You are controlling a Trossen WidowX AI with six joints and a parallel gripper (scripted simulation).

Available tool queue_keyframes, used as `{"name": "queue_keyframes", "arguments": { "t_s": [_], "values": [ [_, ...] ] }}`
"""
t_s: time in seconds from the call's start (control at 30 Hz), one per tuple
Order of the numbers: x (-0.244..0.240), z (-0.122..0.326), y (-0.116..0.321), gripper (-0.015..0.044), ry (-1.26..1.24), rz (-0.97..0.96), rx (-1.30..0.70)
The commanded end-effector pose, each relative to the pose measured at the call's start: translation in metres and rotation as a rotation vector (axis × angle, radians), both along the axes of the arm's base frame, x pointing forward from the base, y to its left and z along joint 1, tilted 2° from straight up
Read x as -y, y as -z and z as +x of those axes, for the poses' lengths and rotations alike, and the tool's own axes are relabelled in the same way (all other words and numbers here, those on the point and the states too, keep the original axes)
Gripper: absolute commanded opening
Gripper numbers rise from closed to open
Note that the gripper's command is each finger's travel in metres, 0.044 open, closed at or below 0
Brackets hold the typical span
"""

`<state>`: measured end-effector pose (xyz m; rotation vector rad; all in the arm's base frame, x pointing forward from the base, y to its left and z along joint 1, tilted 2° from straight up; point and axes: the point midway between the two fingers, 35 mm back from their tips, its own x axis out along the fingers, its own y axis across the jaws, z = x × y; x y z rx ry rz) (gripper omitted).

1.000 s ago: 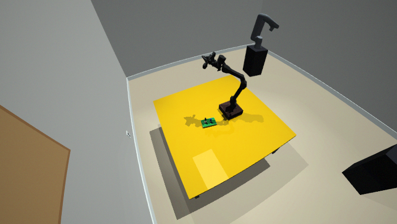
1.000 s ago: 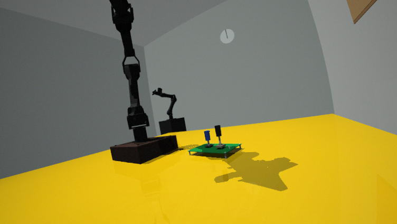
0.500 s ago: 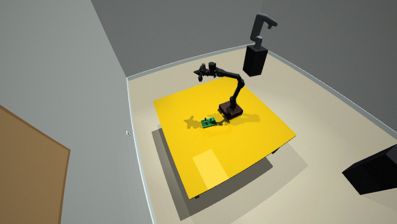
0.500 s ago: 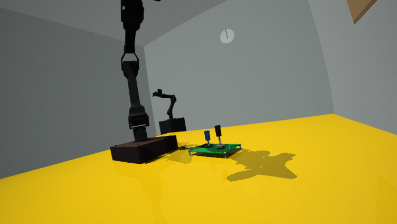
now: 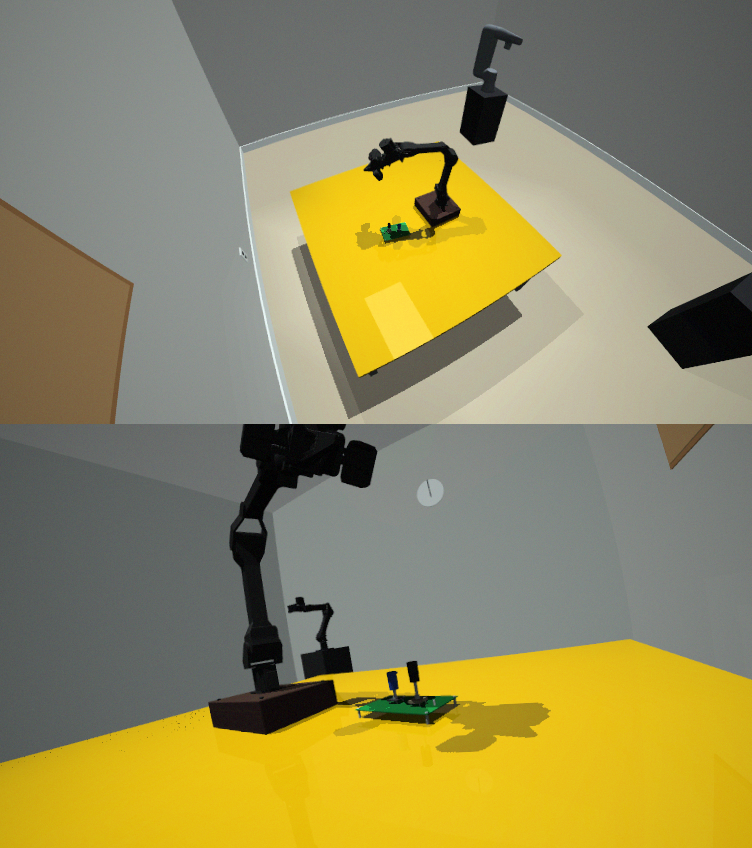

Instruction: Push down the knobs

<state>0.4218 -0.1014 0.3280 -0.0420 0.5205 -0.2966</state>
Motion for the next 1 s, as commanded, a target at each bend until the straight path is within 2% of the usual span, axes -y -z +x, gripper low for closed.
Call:
{"name": "queue_keyframes", "arguments": {
  "t_s": [0.0, 0.43, 0.97],
  "values": [
    [-0.024, 0.003, 0.036, 0.0000, -0.033, 0.081, -0.104],
    [-0.107, -0.021, 0.141, 0.0000, -0.078, 0.295, -0.489],
    [-0.184, -0.102, 0.229, 0.0000, 0.010, 0.390, -0.987]
  ]
}}
